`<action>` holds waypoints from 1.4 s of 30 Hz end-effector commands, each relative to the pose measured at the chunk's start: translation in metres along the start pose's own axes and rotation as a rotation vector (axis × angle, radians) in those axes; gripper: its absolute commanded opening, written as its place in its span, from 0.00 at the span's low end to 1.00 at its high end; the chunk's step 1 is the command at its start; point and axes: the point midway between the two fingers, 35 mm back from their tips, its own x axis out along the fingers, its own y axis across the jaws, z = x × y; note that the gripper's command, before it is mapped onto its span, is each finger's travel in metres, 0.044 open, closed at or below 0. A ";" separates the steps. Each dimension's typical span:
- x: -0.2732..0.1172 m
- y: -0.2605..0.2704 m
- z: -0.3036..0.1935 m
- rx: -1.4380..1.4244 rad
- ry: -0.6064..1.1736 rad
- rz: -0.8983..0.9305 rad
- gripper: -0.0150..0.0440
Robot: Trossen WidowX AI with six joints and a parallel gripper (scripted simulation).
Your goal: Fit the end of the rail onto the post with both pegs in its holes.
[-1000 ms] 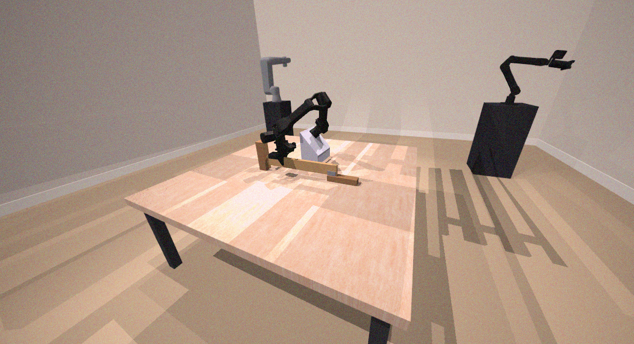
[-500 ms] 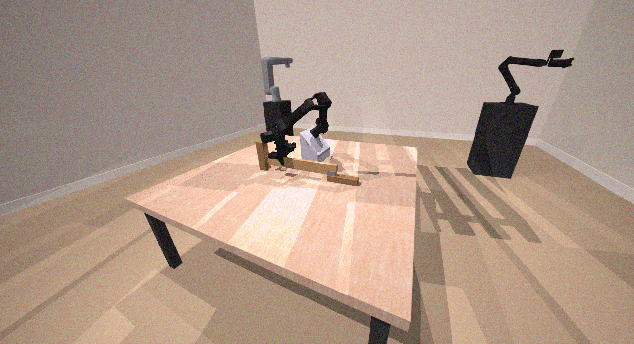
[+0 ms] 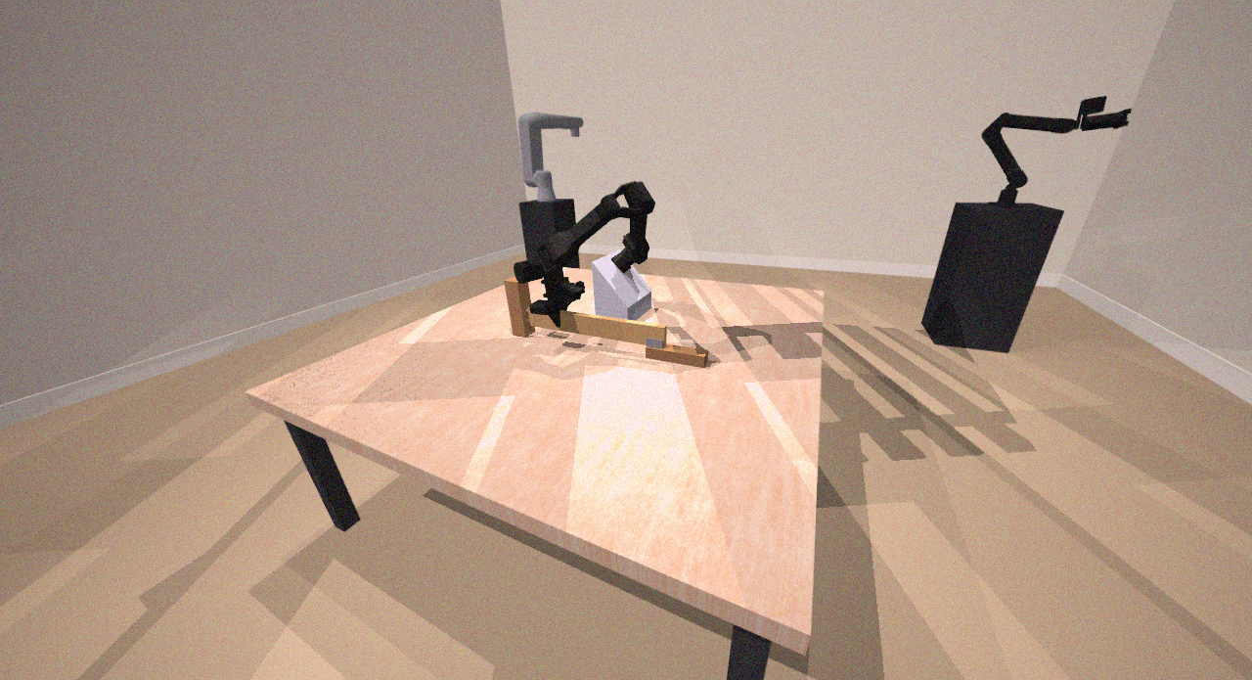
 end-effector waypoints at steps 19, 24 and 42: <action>-0.004 -0.002 -0.006 0.003 0.015 -0.013 0.25; -0.004 -0.002 -0.007 0.003 0.015 -0.013 0.25; -0.003 -0.002 -0.011 0.003 0.015 -0.013 0.25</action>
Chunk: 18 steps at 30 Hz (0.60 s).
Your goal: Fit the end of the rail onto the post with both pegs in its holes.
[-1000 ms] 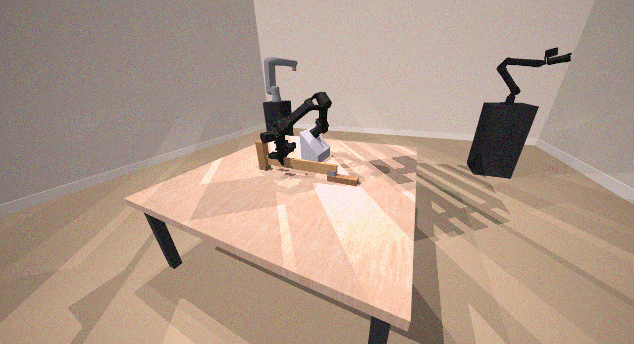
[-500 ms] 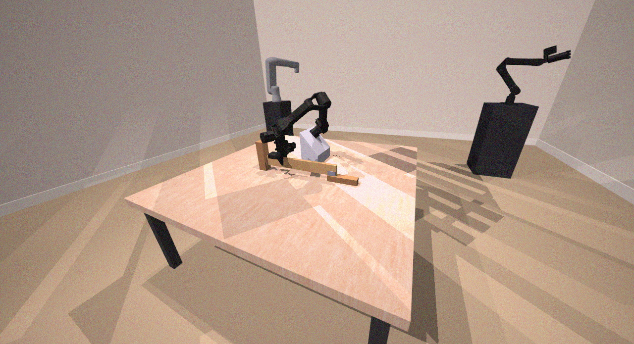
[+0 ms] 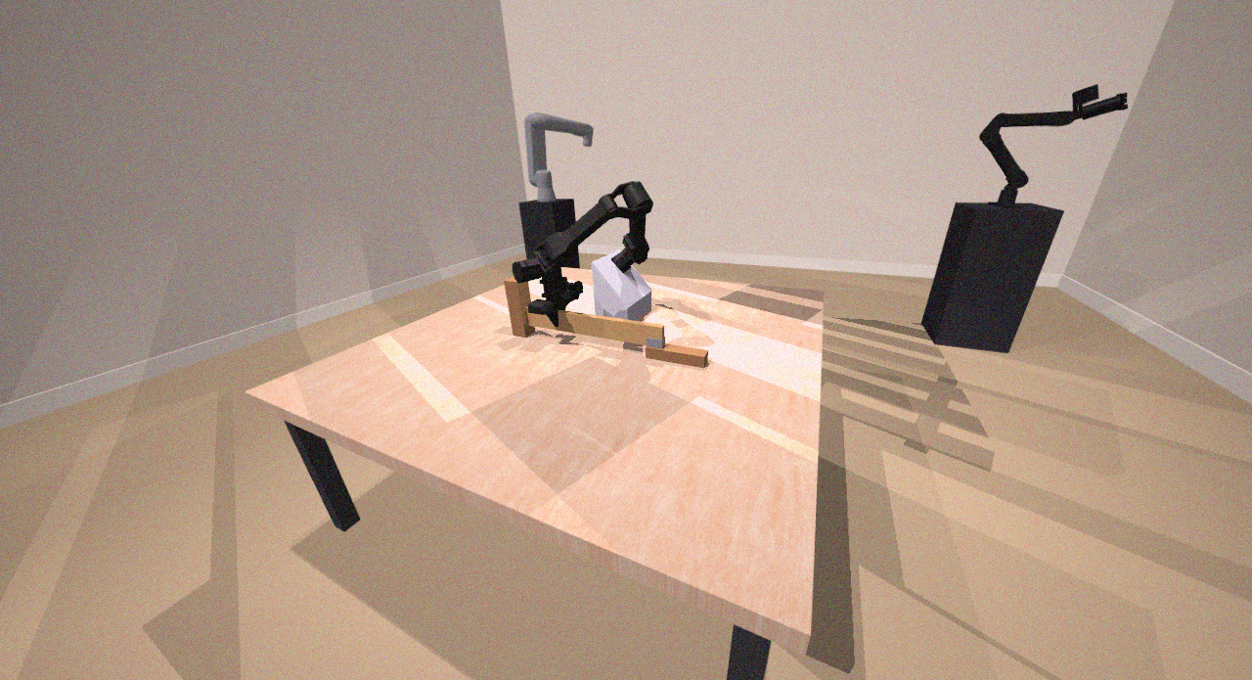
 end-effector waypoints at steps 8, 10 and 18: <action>-0.003 -0.002 -0.007 -0.001 0.011 -0.010 0.25; -0.003 -0.002 -0.008 -0.001 0.011 -0.010 0.25; -0.003 -0.002 -0.009 -0.001 0.011 -0.010 0.25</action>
